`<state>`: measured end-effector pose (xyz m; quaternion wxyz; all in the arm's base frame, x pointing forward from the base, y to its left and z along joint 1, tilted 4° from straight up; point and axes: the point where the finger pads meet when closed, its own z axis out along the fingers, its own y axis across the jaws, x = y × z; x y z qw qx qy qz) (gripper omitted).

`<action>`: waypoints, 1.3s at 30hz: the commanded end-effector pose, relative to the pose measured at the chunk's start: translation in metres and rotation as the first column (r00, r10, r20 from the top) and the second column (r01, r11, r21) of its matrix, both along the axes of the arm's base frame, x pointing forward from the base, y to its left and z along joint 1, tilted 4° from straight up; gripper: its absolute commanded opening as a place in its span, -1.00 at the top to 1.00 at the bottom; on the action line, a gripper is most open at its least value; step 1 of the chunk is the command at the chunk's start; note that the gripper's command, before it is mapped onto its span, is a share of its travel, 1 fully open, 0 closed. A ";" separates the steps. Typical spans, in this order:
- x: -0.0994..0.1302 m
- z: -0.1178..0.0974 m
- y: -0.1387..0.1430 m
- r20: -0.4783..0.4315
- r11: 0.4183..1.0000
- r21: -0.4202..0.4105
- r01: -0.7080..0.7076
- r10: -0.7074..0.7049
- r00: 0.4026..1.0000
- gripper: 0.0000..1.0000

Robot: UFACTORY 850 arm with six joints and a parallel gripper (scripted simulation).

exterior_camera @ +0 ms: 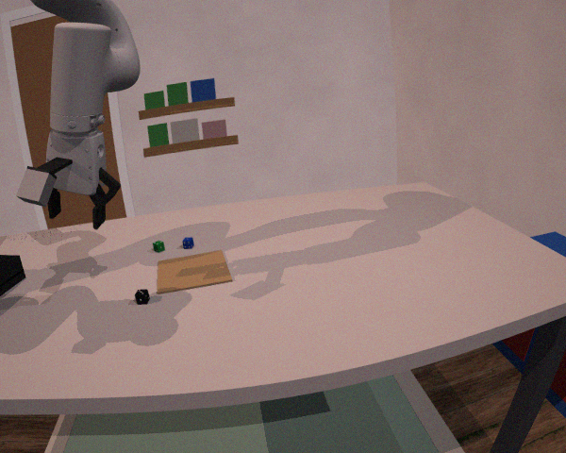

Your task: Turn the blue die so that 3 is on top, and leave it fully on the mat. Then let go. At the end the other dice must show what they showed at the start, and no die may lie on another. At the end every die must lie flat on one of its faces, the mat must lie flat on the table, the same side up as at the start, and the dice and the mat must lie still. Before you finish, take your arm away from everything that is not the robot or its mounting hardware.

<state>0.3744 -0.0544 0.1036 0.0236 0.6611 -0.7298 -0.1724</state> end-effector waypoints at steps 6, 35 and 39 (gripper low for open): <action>0.077 -0.007 -0.041 0.247 0.987 -0.128 -0.096 0.126 0.961 -1.00; 0.093 -0.037 -0.046 0.289 0.982 -0.155 -0.111 0.153 0.945 -1.00; 0.094 -0.076 -0.043 0.289 0.982 -0.155 -0.111 0.153 0.945 -1.00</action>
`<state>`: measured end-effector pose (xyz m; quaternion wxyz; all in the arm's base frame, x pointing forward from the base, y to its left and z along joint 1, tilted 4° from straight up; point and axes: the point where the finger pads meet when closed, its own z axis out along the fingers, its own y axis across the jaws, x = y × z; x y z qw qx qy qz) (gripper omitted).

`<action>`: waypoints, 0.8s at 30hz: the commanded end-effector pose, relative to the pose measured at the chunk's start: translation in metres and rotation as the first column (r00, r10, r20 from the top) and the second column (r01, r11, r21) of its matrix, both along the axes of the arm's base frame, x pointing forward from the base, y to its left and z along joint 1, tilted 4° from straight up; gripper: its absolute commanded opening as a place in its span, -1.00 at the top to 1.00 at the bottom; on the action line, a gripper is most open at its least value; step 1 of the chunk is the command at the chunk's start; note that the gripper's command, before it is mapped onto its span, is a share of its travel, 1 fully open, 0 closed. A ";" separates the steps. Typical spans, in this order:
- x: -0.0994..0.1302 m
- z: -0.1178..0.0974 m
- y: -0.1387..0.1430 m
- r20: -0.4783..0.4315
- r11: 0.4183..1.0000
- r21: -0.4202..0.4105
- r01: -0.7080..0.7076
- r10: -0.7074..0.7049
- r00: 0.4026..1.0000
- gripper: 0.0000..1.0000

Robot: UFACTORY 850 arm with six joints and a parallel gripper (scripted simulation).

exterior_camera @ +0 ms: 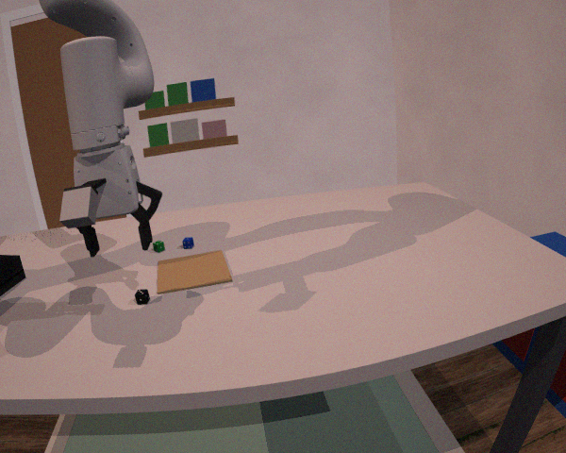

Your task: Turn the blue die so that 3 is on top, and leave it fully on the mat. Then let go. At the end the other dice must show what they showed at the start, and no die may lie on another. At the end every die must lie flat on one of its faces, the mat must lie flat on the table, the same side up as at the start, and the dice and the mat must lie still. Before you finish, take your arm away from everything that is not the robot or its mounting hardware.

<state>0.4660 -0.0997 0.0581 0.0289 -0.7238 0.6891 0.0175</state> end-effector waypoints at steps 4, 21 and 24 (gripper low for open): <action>0.003 -0.056 0.004 0.002 1.000 0.003 0.000 0.000 1.000 -1.00; 0.003 -0.070 0.005 0.002 1.000 0.003 0.000 0.000 1.000 -1.00; 0.003 -0.070 0.005 0.002 1.000 0.003 0.000 0.000 1.000 -1.00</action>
